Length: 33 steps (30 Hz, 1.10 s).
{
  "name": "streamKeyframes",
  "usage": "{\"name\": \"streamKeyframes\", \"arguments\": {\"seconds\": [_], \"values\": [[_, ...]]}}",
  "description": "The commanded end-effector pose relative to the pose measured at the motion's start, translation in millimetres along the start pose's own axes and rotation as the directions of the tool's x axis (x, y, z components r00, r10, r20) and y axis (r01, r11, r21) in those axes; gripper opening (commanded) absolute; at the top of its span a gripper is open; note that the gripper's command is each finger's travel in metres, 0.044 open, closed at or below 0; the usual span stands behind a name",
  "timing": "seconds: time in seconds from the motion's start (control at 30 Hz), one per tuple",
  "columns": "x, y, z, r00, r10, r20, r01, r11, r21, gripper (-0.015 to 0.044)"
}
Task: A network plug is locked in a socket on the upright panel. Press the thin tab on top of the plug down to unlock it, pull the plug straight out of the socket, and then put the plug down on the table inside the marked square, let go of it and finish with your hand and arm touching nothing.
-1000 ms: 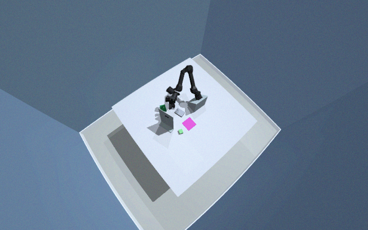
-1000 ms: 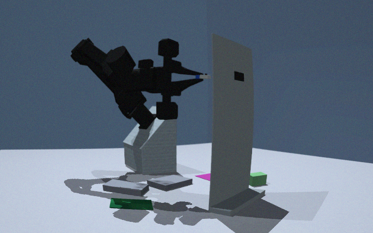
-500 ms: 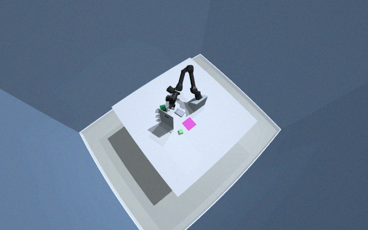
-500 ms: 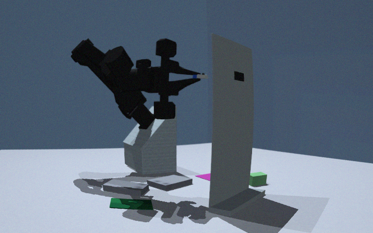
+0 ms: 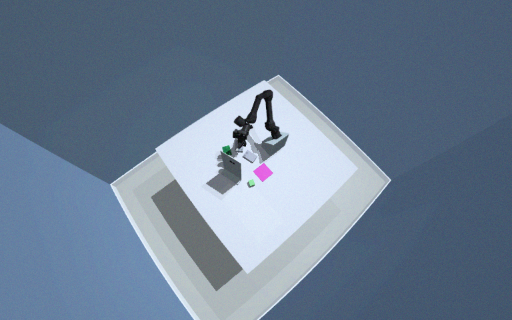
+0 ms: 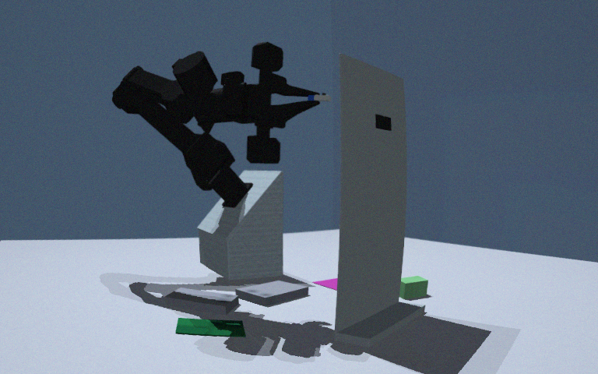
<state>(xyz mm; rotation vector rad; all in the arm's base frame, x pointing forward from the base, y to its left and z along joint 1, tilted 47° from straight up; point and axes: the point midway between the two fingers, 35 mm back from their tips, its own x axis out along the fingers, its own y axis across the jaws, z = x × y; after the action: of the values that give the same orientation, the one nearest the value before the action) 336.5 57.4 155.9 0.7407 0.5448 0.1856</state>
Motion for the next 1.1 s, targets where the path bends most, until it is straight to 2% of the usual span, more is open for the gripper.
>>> {"name": "streamKeyframes", "arguments": {"seconds": [0.0,0.23,1.07], "values": [[-5.9,15.4,-2.6,1.0,0.005,0.007,-0.005,1.0,0.003,0.0],[-4.2,15.5,-7.6,1.0,-0.012,-0.001,0.012,1.0,0.009,0.0],[40.8,-54.6,-71.4,0.945,-0.298,-0.133,0.305,0.952,0.032,0.0]]}}
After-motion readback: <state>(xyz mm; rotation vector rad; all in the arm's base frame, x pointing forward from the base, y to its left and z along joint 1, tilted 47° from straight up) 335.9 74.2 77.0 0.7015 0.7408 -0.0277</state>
